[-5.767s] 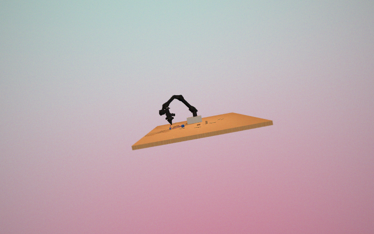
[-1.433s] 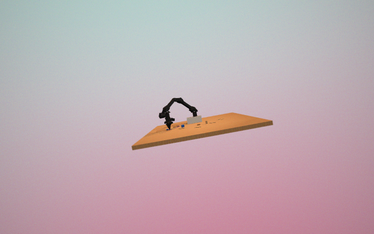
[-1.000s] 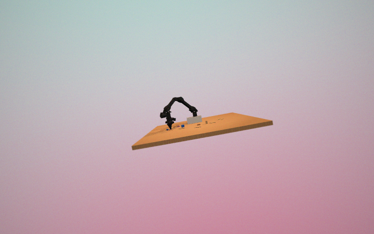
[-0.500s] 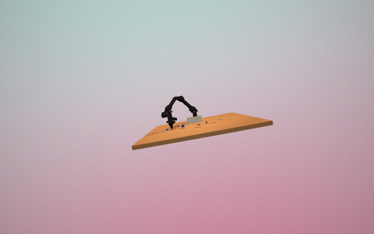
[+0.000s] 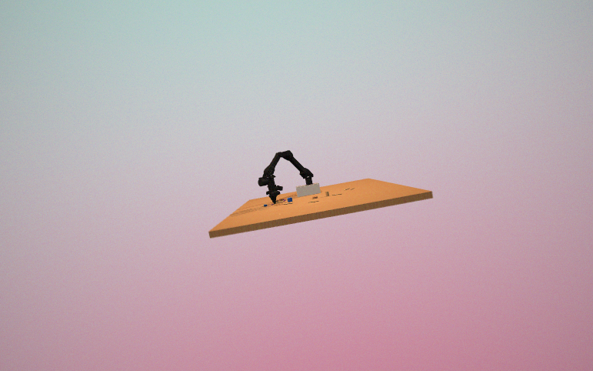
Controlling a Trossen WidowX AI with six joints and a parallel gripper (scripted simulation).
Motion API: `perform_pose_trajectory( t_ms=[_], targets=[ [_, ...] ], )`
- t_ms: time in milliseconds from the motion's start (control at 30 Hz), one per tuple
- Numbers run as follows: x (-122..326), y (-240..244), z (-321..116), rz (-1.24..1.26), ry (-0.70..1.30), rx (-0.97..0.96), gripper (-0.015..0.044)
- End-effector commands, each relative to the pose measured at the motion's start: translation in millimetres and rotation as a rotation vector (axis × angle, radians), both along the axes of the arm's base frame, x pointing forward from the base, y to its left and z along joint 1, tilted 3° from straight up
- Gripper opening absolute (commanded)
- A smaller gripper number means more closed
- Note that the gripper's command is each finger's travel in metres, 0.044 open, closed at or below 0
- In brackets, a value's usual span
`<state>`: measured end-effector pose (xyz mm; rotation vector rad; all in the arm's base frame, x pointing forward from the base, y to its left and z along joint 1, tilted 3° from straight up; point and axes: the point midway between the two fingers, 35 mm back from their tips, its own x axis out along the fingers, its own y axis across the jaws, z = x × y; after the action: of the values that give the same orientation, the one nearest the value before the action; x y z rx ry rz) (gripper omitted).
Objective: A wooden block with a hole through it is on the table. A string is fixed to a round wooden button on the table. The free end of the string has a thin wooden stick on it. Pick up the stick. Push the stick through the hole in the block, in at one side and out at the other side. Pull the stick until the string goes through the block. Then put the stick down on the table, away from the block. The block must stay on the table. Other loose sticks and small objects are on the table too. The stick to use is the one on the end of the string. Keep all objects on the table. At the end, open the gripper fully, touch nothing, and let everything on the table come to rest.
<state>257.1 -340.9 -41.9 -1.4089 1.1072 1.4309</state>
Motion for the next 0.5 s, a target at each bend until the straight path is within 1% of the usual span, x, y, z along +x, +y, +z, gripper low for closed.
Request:
perform_pose_trajectory(
  t_ms=[0, 467],
  targets=[
    [-1, 5, 2, -0.004, -0.003, -0.002, 0.0],
    [-7, 22, 1, -0.004, -0.003, -0.001, 0.0]
  ],
)
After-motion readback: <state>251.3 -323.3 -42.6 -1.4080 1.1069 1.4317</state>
